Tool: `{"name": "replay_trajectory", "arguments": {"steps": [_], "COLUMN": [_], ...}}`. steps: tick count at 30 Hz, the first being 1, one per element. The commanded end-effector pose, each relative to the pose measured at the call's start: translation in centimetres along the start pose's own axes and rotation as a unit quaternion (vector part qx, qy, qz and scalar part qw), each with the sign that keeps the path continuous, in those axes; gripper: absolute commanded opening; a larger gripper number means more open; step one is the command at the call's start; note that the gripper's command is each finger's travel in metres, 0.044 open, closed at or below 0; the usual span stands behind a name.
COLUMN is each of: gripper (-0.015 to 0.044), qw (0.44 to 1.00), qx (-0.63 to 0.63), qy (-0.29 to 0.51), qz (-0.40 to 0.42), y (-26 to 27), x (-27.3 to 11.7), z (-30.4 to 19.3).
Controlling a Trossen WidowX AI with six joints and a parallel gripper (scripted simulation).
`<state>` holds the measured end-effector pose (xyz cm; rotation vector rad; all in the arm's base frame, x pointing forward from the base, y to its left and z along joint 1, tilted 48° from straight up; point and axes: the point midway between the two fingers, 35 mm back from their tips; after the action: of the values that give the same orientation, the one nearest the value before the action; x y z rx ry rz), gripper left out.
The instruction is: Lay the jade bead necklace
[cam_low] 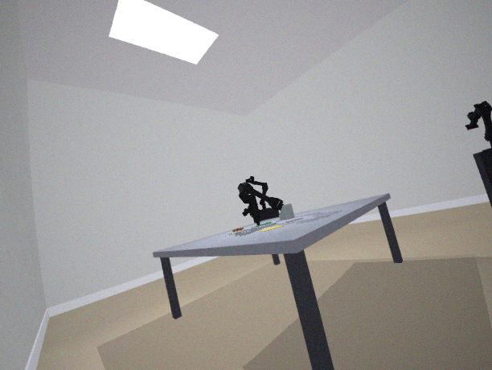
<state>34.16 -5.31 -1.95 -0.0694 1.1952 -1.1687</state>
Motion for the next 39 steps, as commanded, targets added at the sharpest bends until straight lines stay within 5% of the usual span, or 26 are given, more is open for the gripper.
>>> {"name": "replay_trajectory", "arguments": {"steps": [1, 7, 39], "gripper": [0.0289, 0.044, 0.044], "qw": [1.0, 1.0, 1.0], "qx": [0.0, -0.001, 0.0], "qy": [0.0, 0.0, -0.002], "qz": [0.0, -0.001, -0.001], "y": [0.02, -0.04, -0.04], "x": [0.01, -0.03, -0.19], "z": [-0.01, -0.03, -0.03]}}
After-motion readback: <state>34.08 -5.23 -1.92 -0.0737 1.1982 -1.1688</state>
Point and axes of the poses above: the point midway between the two fingers, 35 mm back from their tips, its own x axis out along the fingers, its own y axis across the jaws, z = x × y, and after that the axes turned 1 degree about -x, right-handed
